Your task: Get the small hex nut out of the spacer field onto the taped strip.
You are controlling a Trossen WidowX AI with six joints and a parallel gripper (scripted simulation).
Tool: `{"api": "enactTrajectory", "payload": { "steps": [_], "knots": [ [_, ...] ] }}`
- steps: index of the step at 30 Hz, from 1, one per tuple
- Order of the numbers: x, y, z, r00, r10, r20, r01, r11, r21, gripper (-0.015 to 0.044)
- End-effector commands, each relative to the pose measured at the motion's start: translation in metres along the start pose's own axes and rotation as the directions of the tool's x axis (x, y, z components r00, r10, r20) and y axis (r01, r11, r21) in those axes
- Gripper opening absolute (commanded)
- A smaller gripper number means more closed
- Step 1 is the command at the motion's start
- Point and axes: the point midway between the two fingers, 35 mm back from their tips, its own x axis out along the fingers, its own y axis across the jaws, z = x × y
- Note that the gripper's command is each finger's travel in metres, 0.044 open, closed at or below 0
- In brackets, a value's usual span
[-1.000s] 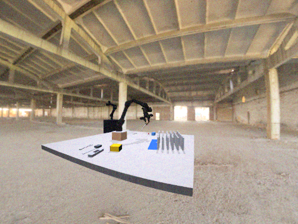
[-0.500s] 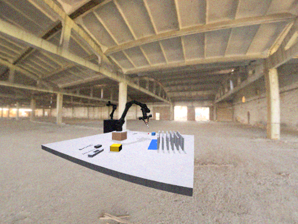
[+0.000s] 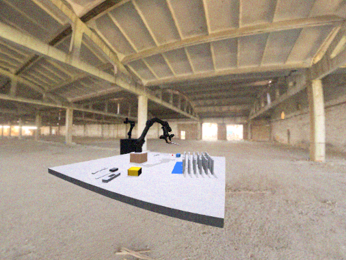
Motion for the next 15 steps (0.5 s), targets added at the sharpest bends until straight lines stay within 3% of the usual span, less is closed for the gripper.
{"api": "enactTrajectory", "payload": {
  "steps": [1, 6, 15],
  "knots": [
    [-0.003, -0.002, 0.011, 1.000, -0.011, -0.023, 0.008, 0.993, -0.120, 0.0000],
    [-0.008, -0.003, 0.024, 0.999, -0.025, -0.040, 0.015, 0.969, -0.246, 0.0000],
    [-0.005, -0.003, 0.026, 0.999, -0.026, -0.040, 0.015, 0.968, -0.251, 0.0000]
  ]
}}
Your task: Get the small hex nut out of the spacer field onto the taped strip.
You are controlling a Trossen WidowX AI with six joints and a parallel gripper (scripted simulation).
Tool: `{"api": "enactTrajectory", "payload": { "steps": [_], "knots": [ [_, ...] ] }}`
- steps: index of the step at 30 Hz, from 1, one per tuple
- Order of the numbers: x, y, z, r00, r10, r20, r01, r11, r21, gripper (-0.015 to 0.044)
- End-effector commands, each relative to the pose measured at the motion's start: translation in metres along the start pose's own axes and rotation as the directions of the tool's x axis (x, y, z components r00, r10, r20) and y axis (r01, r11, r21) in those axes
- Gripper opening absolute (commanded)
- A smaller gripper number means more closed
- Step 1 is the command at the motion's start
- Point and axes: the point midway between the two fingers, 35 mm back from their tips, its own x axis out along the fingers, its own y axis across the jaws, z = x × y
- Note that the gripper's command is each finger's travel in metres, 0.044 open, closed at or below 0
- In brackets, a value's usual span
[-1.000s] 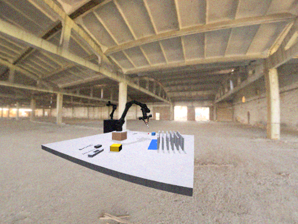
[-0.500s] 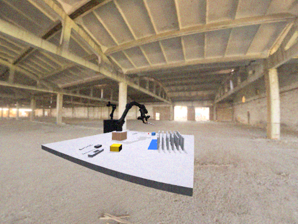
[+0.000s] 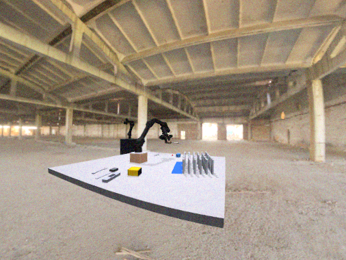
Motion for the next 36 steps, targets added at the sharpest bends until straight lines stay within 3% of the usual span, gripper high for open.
{"api": "enactTrajectory", "payload": {
  "steps": [1, 36],
  "knots": [
    [0.004, -0.002, 0.001, 1.000, 0.000, -0.010, 0.000, 1.000, -0.009, 0.0000],
    [0.040, -0.008, 0.023, 1.000, 0.000, -0.010, 0.000, 1.000, -0.008, 0.0000]
  ]
}}
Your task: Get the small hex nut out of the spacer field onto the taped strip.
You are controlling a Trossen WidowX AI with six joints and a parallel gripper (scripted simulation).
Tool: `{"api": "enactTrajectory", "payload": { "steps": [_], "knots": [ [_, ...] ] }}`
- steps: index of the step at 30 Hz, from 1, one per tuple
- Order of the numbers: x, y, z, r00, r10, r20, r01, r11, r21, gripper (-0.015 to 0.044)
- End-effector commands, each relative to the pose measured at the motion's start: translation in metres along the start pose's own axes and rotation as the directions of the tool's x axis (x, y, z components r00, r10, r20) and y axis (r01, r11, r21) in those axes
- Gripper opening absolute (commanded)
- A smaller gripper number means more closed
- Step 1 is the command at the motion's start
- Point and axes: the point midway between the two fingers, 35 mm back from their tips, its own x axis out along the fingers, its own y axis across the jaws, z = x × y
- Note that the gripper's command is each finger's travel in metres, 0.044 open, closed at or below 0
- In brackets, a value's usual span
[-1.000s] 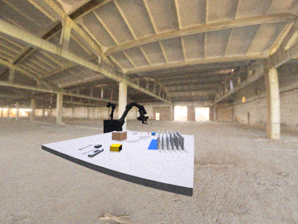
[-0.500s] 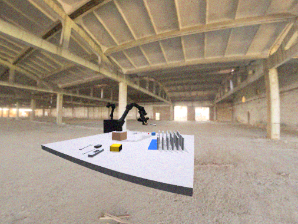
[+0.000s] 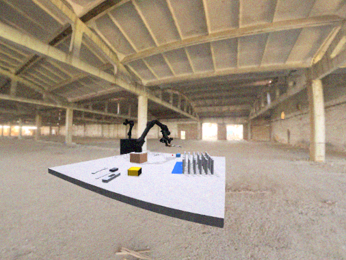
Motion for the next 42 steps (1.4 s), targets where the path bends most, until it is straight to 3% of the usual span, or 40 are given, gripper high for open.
{"api": "enactTrajectory", "payload": {
  "steps": [1, 42],
  "knots": [
    [0.009, 0.001, 0.003, 1.000, 0.011, -0.011, -0.011, 1.000, -0.008, 0.0000],
    [0.052, 0.000, 0.026, 1.000, 0.011, -0.011, -0.011, 1.000, -0.008, 0.0000]
  ]
}}
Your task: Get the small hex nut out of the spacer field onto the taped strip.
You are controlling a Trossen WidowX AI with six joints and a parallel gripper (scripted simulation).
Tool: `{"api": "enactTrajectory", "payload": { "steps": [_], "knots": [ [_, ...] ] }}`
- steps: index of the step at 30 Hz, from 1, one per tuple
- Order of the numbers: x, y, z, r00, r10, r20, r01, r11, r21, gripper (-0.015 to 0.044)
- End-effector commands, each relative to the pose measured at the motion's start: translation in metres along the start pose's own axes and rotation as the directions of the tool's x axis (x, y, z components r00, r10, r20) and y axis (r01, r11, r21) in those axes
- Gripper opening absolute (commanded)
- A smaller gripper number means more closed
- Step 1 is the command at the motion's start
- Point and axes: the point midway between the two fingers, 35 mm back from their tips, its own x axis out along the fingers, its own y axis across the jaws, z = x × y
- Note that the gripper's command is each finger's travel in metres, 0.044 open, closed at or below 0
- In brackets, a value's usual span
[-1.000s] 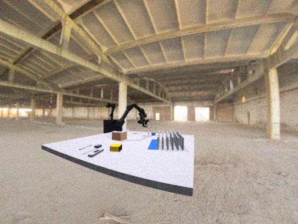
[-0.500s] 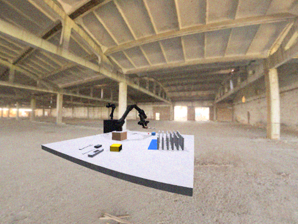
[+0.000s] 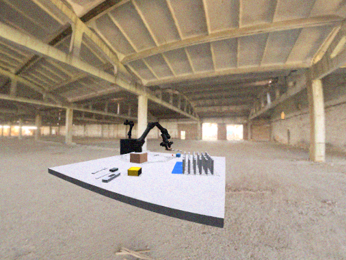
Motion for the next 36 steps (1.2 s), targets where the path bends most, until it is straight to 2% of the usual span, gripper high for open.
{"api": "enactTrajectory", "payload": {
  "steps": [1, 36],
  "knots": [
    [0.009, 0.002, 0.003, 1.000, 0.011, -0.011, -0.011, 1.000, -0.004, 0.0000],
    [0.045, 0.007, 0.021, 1.000, 0.011, -0.011, -0.011, 1.000, -0.005, 0.0000]
  ]
}}
